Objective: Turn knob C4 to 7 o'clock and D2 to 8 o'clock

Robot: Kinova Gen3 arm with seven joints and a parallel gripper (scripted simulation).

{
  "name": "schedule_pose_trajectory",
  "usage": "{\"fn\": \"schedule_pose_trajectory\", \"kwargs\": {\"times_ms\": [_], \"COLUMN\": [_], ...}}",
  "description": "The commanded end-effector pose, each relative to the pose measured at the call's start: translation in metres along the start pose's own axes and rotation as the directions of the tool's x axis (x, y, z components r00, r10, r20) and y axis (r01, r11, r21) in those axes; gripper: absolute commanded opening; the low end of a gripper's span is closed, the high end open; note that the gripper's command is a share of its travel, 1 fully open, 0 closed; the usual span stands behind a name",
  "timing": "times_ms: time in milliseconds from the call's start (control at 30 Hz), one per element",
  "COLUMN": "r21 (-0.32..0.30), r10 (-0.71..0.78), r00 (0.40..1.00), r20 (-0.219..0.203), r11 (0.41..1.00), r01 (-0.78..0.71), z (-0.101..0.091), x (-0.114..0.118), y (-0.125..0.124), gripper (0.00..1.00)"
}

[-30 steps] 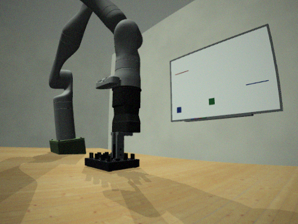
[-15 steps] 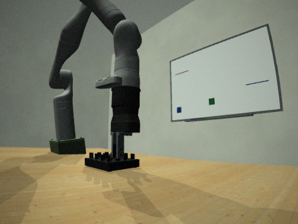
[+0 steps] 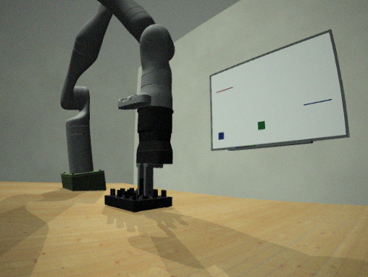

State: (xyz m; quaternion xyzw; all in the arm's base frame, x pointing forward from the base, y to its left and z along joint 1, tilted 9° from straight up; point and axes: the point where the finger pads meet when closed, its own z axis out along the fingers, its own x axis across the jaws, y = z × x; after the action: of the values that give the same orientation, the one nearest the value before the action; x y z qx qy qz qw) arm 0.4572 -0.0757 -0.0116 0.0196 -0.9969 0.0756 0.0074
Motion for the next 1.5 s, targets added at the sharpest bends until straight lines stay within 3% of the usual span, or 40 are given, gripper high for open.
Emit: {"fn": "schedule_pose_trajectory", "kwargs": {"times_ms": [0,333,367,1167,1467], "r21": [0.000,0.000,0.000,0.000,0.000], "r10": [0.000,0.000,0.000,0.000,0.000], "r00": [1.000,1.000,1.000,1.000,1.000], "r20": [0.002,0.002,0.002,0.002,0.002], "r11": [1.000,1.000,1.000,1.000,1.000], "r01": [0.000,0.000,0.000,0.000,0.000], "z": [-0.001,-0.001,-0.001,-0.001,-0.020], "x": [-0.001,-0.001,-0.001,-0.001,-0.001], "y": [0.000,0.000,0.000,0.000,0.000], "gripper": [0.30,0.30,0.46,0.46,0.46]}}
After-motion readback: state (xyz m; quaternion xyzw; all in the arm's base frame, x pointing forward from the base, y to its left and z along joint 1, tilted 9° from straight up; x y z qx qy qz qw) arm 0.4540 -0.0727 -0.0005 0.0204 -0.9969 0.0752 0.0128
